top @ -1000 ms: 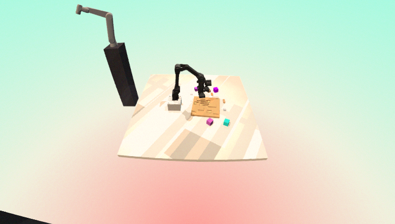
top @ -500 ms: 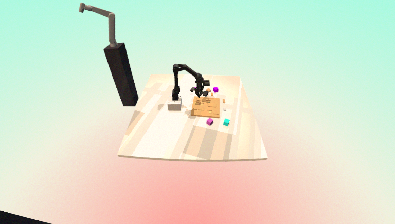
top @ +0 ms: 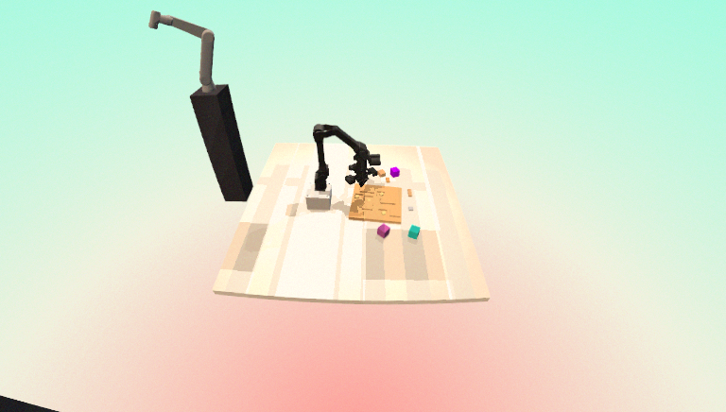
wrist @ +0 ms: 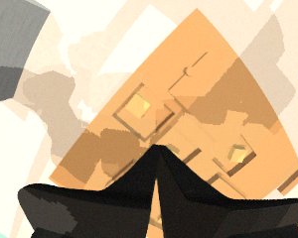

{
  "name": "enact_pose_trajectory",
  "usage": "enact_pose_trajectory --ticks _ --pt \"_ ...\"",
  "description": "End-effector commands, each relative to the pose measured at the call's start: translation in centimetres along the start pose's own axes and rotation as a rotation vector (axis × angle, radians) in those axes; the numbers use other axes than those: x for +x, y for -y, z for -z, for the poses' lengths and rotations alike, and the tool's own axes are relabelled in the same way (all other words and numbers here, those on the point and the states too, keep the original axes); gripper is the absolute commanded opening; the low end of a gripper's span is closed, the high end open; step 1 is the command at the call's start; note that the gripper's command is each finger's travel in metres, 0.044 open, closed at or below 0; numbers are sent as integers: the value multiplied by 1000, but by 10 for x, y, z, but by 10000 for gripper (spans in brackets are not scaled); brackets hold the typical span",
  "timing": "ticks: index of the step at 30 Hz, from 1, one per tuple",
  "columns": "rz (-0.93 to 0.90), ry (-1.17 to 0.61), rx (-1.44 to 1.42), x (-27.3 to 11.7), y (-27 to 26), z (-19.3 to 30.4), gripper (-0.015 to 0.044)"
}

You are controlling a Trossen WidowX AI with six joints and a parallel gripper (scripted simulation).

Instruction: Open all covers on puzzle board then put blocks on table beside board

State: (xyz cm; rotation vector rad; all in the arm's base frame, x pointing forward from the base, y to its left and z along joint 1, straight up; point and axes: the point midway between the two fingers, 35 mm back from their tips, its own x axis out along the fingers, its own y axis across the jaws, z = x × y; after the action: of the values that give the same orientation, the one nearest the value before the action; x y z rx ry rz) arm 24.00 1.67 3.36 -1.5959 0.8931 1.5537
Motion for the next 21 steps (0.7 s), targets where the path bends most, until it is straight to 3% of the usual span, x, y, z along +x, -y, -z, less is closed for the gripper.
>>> enact_pose_trajectory --ticks 1,5,21 --pt "-9 8 -835 8 -19 -6 0" --pt "-9 9 -1013 8 -21 -7 0" --pt "-9 9 -1013 10 -20 -7 0"
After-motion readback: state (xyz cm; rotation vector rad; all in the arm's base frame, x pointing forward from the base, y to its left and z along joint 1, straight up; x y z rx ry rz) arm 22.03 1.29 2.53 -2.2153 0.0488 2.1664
